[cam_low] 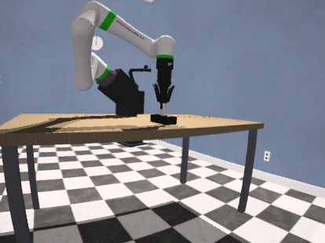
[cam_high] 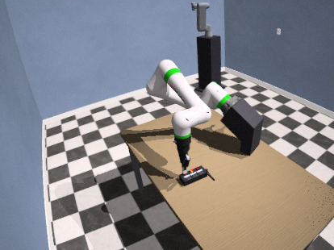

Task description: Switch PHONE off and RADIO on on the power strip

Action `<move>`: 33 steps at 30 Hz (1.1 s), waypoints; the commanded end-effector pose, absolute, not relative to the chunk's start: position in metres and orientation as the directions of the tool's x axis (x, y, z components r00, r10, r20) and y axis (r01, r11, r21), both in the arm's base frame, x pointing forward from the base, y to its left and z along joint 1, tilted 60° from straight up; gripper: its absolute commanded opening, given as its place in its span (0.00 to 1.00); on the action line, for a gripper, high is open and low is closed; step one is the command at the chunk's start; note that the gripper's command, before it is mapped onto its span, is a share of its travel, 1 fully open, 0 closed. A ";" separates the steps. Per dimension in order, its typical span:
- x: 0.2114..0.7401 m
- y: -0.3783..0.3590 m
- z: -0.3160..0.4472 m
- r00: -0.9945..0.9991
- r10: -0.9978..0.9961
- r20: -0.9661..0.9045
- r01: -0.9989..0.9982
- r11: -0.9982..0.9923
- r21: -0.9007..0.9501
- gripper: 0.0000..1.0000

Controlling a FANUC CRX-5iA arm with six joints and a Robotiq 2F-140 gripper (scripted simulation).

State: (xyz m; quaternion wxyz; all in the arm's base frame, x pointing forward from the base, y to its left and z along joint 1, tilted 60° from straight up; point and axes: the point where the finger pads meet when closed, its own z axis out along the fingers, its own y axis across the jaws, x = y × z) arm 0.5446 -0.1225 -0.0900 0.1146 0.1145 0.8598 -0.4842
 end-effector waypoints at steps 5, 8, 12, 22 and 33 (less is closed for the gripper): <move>0.545 -0.123 -0.091 -0.948 0.086 -0.308 0.308 0.506 -0.806 0.00; 0.545 -0.123 -0.091 -0.948 0.086 -0.308 0.308 0.506 -0.806 0.00; 0.545 -0.123 -0.091 -0.948 0.086 -0.308 0.308 0.506 -0.806 0.00; 0.544 -0.121 -0.089 -0.948 0.086 -0.308 0.308 0.506 -0.806 0.00; 0.543 -0.101 -0.078 -0.948 0.086 -0.308 0.308 0.506 -0.806 0.00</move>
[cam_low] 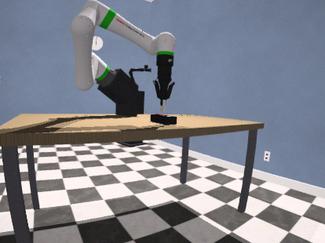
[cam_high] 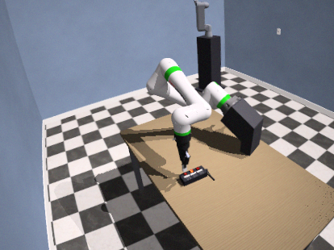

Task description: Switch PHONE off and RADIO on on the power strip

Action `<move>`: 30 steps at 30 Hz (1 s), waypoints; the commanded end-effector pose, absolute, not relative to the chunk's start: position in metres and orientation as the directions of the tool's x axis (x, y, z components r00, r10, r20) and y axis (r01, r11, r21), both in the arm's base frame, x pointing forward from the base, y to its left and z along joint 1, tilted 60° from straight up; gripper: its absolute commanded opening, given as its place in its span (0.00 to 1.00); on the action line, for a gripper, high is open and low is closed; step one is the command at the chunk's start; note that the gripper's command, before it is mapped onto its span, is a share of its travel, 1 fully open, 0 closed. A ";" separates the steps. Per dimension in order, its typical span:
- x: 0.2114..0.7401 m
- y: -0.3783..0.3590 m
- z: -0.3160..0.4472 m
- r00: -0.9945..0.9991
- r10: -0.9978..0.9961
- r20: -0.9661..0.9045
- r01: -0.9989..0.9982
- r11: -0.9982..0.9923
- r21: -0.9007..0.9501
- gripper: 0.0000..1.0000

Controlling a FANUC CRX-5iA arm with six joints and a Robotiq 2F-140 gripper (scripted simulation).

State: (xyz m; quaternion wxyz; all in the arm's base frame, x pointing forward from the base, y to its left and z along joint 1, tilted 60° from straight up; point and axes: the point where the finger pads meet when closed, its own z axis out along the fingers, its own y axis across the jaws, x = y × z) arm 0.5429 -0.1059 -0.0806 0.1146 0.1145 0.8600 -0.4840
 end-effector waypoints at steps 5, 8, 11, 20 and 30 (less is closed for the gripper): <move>0.542 -0.091 -0.072 -0.948 0.086 -0.308 0.308 0.506 -0.806 0.00; 0.541 -0.089 -0.071 -0.948 0.086 -0.308 0.308 0.506 -0.806 0.00; 0.541 -0.089 -0.071 -0.948 0.086 -0.308 0.308 0.506 -0.806 0.00; 0.541 -0.089 -0.071 -0.948 0.086 -0.308 0.308 0.506 -0.806 0.00; 0.541 -0.089 -0.071 -0.948 0.086 -0.308 0.308 0.506 -0.806 1.00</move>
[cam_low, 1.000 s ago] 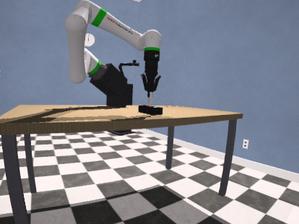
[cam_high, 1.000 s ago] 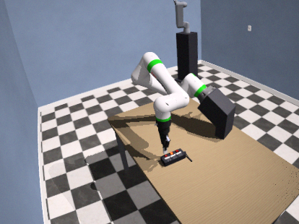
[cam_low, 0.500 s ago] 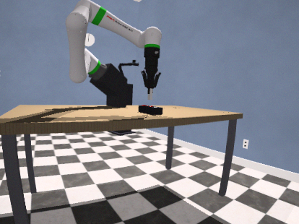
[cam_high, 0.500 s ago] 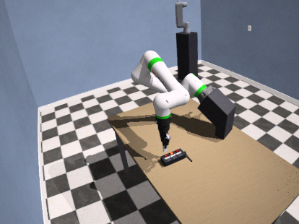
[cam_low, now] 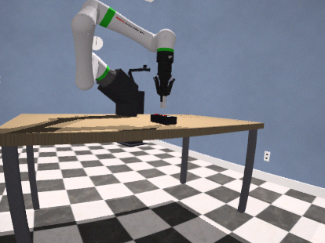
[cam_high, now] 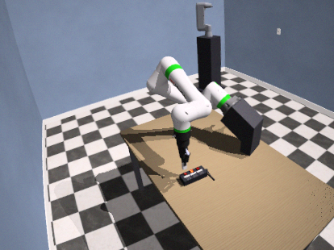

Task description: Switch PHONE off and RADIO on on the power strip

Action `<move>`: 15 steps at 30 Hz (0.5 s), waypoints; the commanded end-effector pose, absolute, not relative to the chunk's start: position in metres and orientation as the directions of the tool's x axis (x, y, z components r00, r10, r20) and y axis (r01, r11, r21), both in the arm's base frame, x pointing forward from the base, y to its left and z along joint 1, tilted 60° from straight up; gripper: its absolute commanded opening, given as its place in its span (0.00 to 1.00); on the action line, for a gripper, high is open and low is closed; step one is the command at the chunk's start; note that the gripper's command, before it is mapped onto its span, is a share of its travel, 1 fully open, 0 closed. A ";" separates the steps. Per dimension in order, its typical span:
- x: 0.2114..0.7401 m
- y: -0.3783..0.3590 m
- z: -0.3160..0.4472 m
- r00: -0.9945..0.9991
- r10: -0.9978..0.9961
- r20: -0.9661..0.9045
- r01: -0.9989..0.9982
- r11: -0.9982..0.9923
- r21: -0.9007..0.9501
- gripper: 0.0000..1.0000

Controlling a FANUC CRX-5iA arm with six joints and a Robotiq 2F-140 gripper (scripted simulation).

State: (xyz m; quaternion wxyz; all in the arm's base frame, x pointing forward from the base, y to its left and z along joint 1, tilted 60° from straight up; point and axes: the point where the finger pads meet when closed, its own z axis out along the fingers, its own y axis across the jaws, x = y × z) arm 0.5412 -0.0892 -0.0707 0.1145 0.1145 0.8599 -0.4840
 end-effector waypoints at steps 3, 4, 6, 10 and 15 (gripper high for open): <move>0.541 -0.088 -0.070 -0.948 0.086 -0.308 0.308 0.506 -0.806 1.00; 0.541 -0.087 -0.069 -0.948 0.086 -0.308 0.308 0.506 -0.806 1.00; 0.541 -0.083 -0.067 -0.948 0.086 -0.308 0.308 0.506 -0.806 1.00; 0.540 -0.071 -0.060 -0.948 0.086 -0.308 0.308 0.506 -0.806 1.00; 0.538 -0.055 -0.050 -0.948 0.086 -0.308 0.308 0.506 -0.806 1.00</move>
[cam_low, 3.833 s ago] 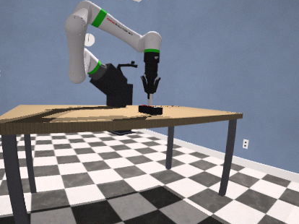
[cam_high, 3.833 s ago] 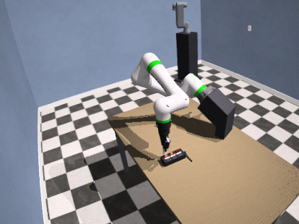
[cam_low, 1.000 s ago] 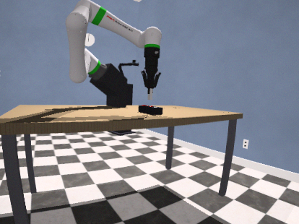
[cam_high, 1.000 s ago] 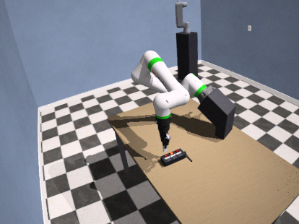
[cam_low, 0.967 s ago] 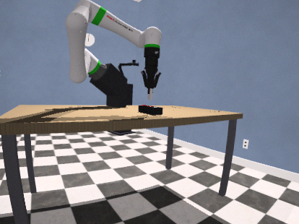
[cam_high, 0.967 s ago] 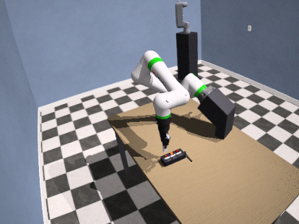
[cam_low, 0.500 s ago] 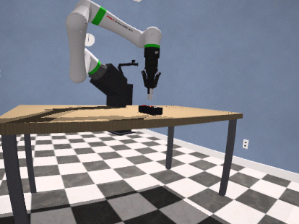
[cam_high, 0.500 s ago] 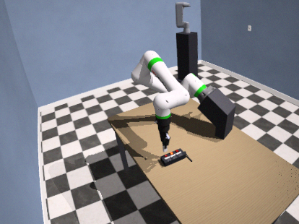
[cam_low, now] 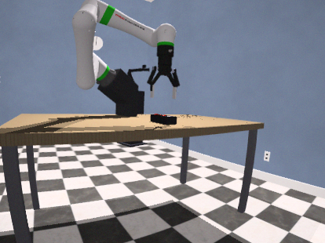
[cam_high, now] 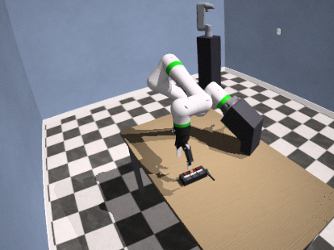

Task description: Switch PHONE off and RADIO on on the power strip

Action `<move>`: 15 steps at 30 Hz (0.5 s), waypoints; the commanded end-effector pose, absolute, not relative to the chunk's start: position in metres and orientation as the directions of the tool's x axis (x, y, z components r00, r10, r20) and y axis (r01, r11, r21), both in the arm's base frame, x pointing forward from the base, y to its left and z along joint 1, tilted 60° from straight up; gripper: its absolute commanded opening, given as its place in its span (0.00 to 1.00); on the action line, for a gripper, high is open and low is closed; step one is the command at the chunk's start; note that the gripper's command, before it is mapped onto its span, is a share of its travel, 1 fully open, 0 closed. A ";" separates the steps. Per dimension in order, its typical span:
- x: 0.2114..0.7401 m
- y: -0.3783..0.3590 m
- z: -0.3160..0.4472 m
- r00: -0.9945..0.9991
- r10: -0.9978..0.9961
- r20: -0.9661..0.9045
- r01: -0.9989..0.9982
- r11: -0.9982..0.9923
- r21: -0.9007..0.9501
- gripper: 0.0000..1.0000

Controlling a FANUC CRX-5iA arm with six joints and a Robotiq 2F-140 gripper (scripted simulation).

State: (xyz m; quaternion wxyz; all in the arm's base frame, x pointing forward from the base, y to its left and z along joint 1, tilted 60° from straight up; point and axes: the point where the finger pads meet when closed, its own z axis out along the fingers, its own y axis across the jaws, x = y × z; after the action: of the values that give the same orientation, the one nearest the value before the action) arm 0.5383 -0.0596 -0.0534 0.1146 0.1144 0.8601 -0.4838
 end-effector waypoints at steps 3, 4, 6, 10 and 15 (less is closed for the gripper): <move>0.537 -0.046 -0.045 -0.948 0.086 -0.308 0.308 0.506 -0.806 1.00; 0.536 -0.041 -0.043 -0.948 0.086 -0.308 0.308 0.506 -0.806 1.00; 0.536 -0.033 -0.038 -0.948 0.086 -0.308 0.308 0.506 -0.806 1.00; 0.534 -0.021 -0.031 -0.948 0.086 -0.308 0.308 0.506 -0.806 1.00; 0.534 -0.017 -0.028 -0.948 0.086 -0.308 0.308 0.506 -0.806 1.00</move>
State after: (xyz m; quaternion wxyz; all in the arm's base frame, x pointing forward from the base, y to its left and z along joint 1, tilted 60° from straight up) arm 0.5340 -0.0177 -0.0285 0.1145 0.1146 0.8599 -0.4840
